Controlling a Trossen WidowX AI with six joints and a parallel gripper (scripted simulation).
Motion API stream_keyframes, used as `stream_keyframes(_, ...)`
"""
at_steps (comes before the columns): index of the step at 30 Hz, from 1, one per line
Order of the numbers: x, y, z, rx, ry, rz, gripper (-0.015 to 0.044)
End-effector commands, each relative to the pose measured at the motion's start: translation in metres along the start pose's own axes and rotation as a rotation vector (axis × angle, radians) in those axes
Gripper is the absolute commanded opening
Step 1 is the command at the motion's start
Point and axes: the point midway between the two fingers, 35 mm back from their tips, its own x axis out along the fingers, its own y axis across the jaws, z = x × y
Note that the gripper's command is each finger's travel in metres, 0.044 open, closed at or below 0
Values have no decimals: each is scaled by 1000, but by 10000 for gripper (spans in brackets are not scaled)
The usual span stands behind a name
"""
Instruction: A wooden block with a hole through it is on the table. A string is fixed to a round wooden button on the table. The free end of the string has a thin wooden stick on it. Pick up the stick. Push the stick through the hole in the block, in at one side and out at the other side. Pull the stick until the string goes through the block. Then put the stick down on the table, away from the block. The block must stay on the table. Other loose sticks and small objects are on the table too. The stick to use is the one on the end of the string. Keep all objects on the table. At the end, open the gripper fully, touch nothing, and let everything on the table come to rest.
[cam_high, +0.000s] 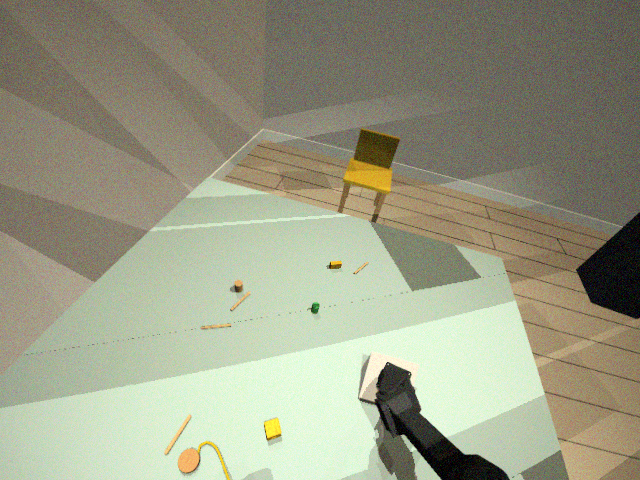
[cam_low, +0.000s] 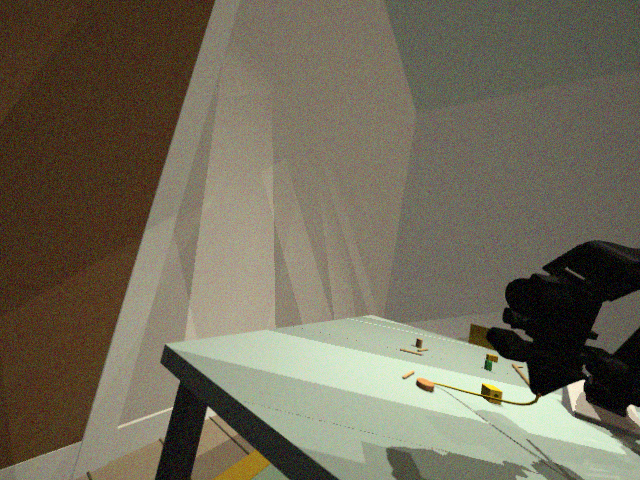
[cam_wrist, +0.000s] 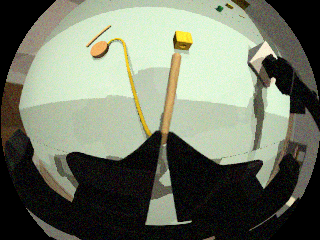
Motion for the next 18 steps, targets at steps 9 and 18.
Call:
stream_keyframes(9, -10, -4, -12, -68, 19, 35, 0)
stream_keyframes(18, -17, -8, -21, -112, 34, 54, 0)
